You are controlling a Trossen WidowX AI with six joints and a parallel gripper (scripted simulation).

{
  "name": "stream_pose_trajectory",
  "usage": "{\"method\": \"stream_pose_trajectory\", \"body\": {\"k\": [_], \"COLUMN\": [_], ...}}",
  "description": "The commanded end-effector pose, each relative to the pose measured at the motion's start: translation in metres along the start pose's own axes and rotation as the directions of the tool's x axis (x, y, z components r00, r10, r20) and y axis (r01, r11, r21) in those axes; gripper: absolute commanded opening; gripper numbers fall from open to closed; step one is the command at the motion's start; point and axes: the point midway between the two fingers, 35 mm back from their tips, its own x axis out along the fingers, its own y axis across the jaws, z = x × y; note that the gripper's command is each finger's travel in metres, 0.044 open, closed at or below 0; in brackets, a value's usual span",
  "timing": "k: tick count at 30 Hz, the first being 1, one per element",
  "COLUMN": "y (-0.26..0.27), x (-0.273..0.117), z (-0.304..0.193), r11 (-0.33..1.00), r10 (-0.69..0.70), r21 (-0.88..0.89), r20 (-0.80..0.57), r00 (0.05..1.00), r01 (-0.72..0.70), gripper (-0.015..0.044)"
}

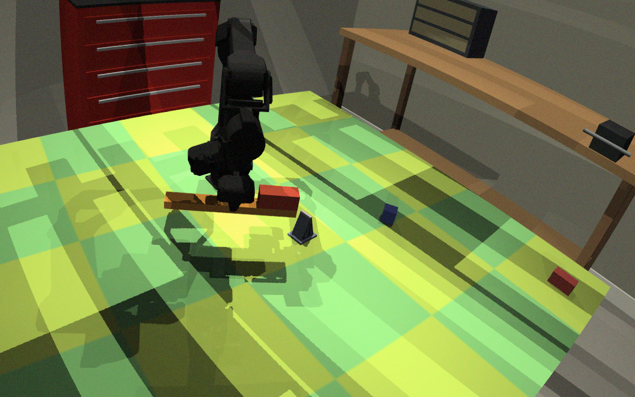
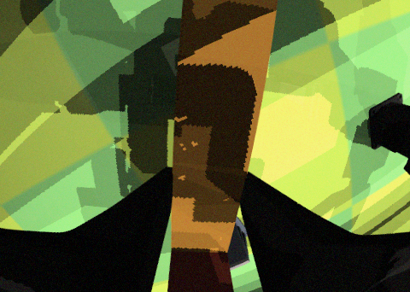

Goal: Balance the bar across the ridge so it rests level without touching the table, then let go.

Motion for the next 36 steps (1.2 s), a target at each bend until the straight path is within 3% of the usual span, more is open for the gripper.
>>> {"method": "stream_pose_trajectory", "body": {"k": [1,36], "y": [-0.002,-0.043], "x": [-0.003,-0.006], "z": [-0.015,-0.137], "r11": [0.997,0.789], "r10": [0.010,0.006], "r21": [-0.071,-0.614], "r20": [-0.001,-0.012], "r00": [1.000,1.000], "r01": [-0.010,-0.012], "gripper": [0.0000,0.0000]}}
